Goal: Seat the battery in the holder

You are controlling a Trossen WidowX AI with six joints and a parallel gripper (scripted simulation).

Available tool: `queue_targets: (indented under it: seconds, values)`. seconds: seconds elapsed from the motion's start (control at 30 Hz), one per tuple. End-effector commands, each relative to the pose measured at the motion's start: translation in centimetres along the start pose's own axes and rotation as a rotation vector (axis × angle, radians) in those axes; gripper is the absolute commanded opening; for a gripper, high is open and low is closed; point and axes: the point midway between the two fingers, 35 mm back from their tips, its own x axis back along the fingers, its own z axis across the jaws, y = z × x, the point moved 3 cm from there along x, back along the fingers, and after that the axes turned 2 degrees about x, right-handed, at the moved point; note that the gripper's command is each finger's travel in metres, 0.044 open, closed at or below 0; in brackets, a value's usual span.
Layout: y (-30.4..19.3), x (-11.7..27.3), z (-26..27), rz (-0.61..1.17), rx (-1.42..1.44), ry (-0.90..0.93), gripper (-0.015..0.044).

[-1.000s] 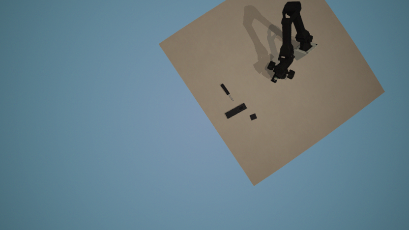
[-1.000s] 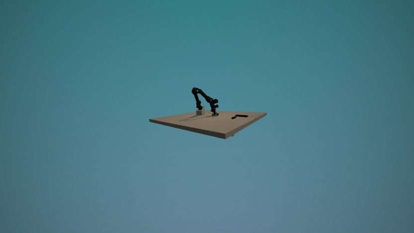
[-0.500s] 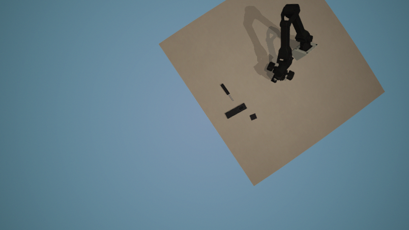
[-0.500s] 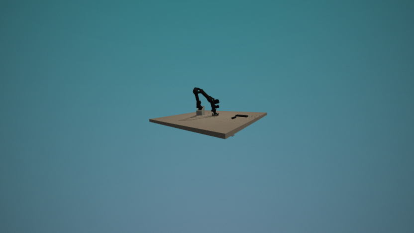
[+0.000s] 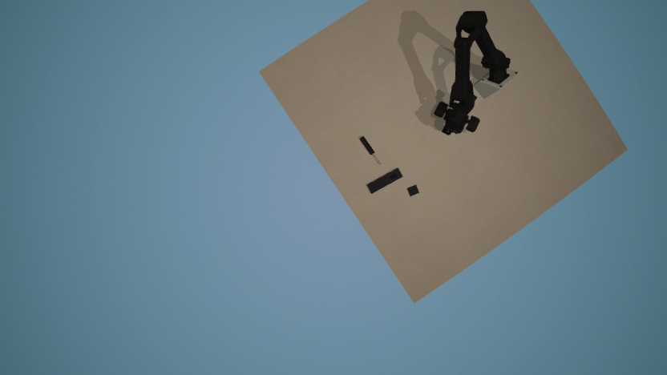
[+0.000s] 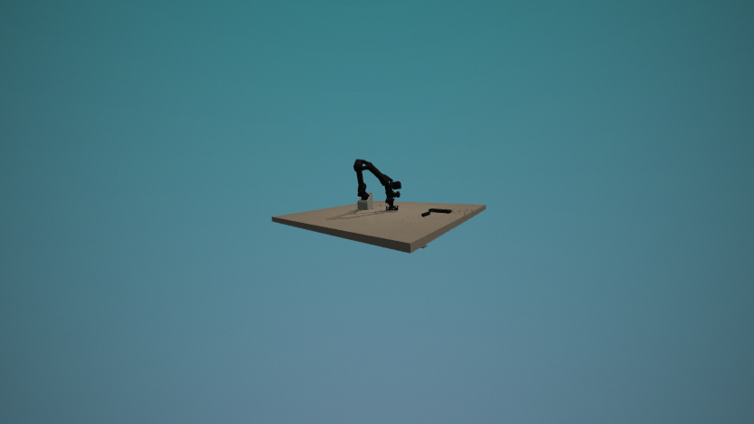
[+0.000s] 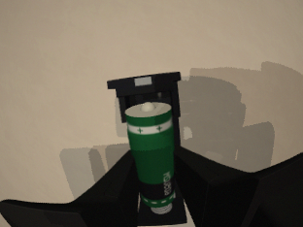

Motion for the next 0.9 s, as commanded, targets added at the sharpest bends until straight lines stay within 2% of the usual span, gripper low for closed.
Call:
queue_targets:
  seconds: [0.0,0.87]
  values:
    - [-0.28,-0.32,0.19,0.045,0.008,0.002,0.0082]
    - [0.43,-0.38,-0.28,0.175,-0.006,0.017,0.0082]
